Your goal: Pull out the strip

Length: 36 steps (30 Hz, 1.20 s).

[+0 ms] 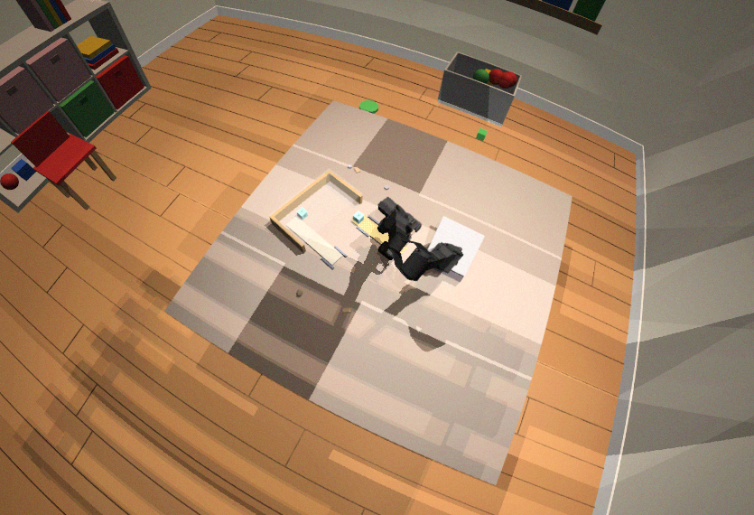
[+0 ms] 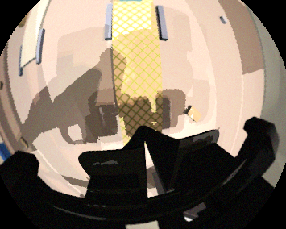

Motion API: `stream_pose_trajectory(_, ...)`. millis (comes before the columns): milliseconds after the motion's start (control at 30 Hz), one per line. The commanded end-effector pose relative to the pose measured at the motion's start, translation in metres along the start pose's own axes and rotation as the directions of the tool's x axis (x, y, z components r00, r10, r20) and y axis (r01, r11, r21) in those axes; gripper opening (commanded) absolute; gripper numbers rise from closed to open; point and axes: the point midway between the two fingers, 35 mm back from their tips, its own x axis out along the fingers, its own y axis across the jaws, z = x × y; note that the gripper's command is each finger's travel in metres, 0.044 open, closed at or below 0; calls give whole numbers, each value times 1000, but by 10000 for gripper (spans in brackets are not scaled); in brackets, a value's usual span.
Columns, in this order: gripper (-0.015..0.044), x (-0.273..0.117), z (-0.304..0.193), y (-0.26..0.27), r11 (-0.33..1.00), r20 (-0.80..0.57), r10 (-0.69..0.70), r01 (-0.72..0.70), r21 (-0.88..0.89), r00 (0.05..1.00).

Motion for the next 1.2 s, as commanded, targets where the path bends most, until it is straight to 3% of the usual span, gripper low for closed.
stream_pose_trajectory(0,0,-14,2,-1,1000,-8,-5,5,4,1000)
stream_pose_trajectory(200,0,-41,2,0,1000,-22,-4,4,8,1000)
stream_pose_trajectory(767,440,-42,66,0,999,-20,-4,5,31,1000)
stream_pose_trajectory(1167,440,-45,108,-1,1000,-18,-4,5,30,1000)
